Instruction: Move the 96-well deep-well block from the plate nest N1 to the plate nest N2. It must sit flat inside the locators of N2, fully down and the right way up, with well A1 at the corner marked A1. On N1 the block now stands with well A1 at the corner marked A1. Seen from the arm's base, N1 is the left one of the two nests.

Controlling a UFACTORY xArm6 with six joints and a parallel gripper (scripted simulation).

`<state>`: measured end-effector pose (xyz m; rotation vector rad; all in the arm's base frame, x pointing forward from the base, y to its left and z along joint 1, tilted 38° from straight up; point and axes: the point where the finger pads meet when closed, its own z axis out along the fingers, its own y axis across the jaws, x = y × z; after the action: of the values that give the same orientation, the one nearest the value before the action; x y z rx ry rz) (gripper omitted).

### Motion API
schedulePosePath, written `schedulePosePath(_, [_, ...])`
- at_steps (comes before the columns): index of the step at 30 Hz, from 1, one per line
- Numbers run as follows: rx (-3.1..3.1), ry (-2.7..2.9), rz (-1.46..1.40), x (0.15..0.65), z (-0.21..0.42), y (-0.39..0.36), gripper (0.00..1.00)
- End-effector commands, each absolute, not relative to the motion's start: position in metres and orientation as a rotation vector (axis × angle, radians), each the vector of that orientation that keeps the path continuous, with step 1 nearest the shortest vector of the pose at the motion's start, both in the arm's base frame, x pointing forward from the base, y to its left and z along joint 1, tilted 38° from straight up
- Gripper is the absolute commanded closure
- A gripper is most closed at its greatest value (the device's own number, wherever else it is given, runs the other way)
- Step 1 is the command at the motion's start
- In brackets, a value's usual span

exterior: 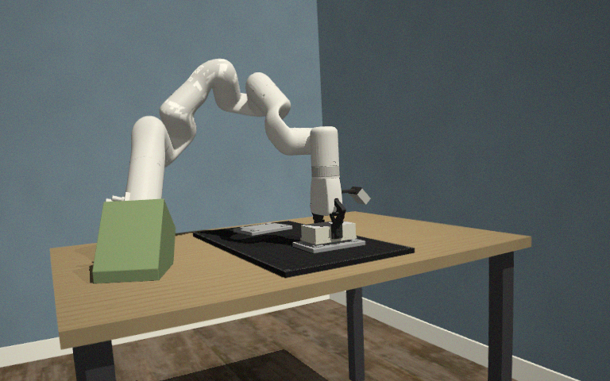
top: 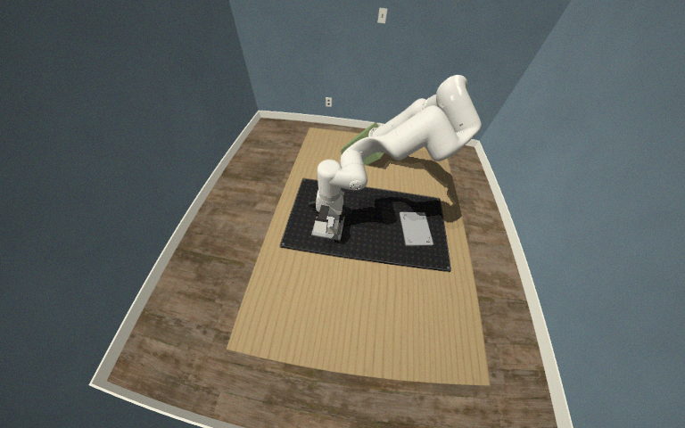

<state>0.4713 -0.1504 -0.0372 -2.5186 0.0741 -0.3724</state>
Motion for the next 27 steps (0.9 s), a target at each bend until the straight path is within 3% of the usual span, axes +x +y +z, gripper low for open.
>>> schedulePosePath(1, [-2.520,0.075,-0.377,0.4725,-0.0366,-0.1514,1.00])
schedulePosePath(27, [-2.520,0.075,-0.377,0.4735,-0.0395,-0.1494,1.00])
